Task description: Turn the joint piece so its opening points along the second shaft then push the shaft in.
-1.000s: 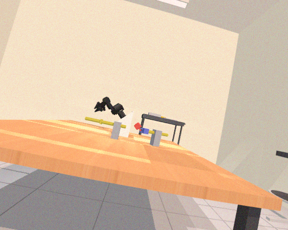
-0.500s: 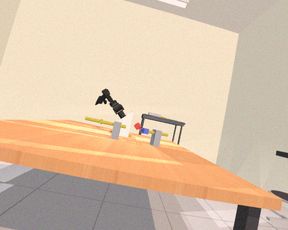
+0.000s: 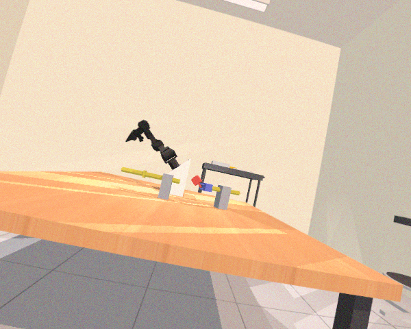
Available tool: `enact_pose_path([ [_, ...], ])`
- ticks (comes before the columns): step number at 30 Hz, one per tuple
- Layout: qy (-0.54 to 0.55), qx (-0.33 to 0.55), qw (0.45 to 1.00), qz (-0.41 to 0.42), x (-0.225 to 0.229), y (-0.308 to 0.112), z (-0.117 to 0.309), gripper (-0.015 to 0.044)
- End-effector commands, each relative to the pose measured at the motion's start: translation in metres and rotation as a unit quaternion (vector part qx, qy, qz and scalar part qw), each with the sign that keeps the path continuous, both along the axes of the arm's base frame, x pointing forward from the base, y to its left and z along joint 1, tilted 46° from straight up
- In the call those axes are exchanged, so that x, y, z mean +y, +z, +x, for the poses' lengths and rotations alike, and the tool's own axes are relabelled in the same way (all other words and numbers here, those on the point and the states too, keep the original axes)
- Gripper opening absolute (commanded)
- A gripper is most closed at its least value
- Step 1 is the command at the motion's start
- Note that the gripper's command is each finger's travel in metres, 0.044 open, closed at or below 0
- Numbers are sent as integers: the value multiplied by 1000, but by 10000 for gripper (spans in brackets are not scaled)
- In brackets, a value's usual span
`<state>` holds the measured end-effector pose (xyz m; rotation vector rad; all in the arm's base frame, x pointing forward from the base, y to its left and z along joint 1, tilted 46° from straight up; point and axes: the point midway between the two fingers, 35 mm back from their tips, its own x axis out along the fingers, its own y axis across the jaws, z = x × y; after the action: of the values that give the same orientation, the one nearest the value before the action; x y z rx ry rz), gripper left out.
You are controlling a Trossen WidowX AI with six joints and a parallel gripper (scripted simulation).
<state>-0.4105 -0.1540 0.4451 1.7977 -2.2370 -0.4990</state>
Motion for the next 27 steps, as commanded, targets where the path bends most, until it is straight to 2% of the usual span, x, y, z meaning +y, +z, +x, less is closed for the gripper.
enact_pose_path([
  [1,16,19,1000,-16,-13,46,51,440],
  [7,46,42,997,-44,-25,105,142,440],
  [14,83,72,991,-76,-22,150,254,440],
  [20,123,95,982,-104,-8,169,356,440],
  [23,123,107,979,-125,-6,176,367,440],
  [27,152,109,972,-145,7,178,419,440],
])
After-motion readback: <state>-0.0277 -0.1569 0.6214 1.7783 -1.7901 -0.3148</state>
